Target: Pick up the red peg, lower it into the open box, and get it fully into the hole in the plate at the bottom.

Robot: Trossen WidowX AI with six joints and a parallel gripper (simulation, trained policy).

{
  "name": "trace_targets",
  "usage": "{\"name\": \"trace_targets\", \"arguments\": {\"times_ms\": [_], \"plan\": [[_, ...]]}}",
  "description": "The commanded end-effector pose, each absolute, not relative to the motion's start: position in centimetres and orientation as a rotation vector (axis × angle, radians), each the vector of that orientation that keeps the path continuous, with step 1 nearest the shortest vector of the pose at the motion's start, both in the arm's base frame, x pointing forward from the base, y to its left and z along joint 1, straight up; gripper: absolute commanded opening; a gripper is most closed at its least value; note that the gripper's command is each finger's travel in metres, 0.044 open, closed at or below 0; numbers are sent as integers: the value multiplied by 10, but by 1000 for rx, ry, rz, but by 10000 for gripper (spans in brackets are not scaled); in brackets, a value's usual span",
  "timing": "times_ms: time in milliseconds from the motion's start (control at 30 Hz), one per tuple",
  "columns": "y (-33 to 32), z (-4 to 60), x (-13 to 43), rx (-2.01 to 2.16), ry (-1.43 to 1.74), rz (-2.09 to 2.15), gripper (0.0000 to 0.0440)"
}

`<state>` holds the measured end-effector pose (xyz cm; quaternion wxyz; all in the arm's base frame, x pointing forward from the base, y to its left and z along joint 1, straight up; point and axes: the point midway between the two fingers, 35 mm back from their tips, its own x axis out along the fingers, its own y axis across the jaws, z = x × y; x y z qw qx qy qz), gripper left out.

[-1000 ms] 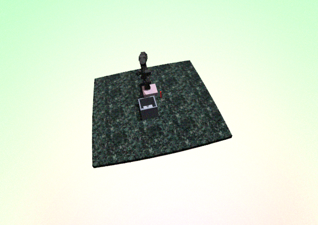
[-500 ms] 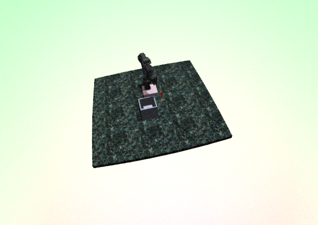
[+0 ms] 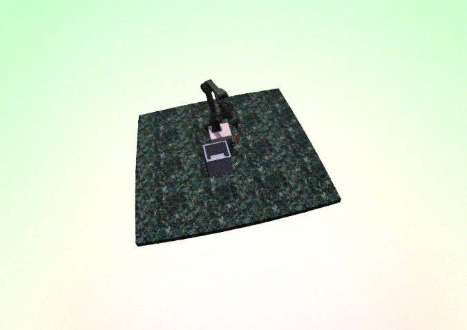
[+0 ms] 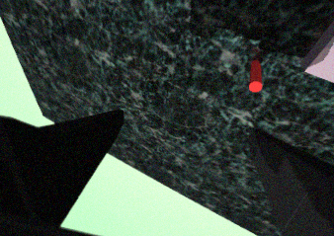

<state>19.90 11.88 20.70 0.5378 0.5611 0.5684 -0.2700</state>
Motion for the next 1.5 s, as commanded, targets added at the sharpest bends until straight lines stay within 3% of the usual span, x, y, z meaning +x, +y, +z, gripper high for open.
{"name": "trace_targets", "arguments": {"times_ms": [0, 1300, 1467], "plan": [[125, 195, 191, 1311, 1404, -699, 440], [131, 68, 144, 1040, 1560, -1009, 440], [130, 54, 144, 1039, 1547, -1020, 415]]}}
